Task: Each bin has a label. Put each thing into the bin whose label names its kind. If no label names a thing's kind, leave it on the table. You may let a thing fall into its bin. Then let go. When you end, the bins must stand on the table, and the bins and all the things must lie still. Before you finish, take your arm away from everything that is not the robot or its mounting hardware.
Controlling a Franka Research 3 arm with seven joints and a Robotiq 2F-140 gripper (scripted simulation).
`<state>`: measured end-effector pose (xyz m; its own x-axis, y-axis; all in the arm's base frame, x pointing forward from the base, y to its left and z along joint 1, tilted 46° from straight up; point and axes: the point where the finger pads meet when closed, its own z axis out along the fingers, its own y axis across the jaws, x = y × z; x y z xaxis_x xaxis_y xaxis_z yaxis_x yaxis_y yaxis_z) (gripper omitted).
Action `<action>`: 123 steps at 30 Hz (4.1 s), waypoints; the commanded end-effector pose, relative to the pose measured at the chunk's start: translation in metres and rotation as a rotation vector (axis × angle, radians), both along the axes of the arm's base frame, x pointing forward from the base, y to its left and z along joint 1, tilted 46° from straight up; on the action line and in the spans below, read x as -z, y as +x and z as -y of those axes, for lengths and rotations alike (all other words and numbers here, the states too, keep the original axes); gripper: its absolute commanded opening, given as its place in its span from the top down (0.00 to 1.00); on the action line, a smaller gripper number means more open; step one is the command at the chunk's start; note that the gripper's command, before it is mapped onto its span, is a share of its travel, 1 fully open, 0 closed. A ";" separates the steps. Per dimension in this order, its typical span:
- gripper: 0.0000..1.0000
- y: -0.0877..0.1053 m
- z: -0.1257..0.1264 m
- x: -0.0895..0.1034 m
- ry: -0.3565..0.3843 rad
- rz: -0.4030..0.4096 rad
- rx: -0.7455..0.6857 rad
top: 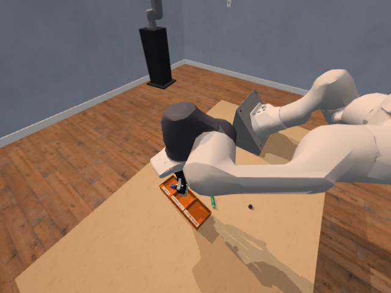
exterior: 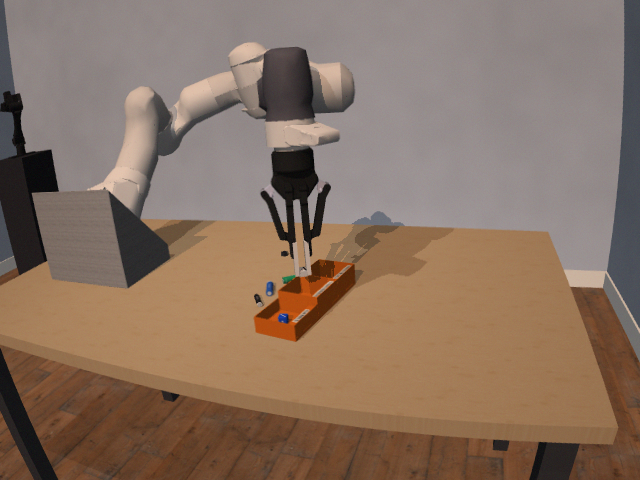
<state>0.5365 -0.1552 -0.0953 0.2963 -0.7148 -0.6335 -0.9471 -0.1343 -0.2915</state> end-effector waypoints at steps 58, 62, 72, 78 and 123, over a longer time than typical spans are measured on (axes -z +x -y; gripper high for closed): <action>0.94 0.000 0.000 0.001 0.098 -0.432 0.423; 0.94 0.001 -0.004 0.006 0.098 -0.432 0.423; 0.94 0.002 -0.015 0.017 0.098 -0.432 0.423; 0.94 0.004 -0.024 0.025 0.098 -0.432 0.423; 0.82 0.007 -0.036 0.038 0.098 -0.432 0.423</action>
<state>0.5429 -0.1196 -0.1320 -0.2938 -0.6485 -0.7022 -0.9497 0.2815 0.1373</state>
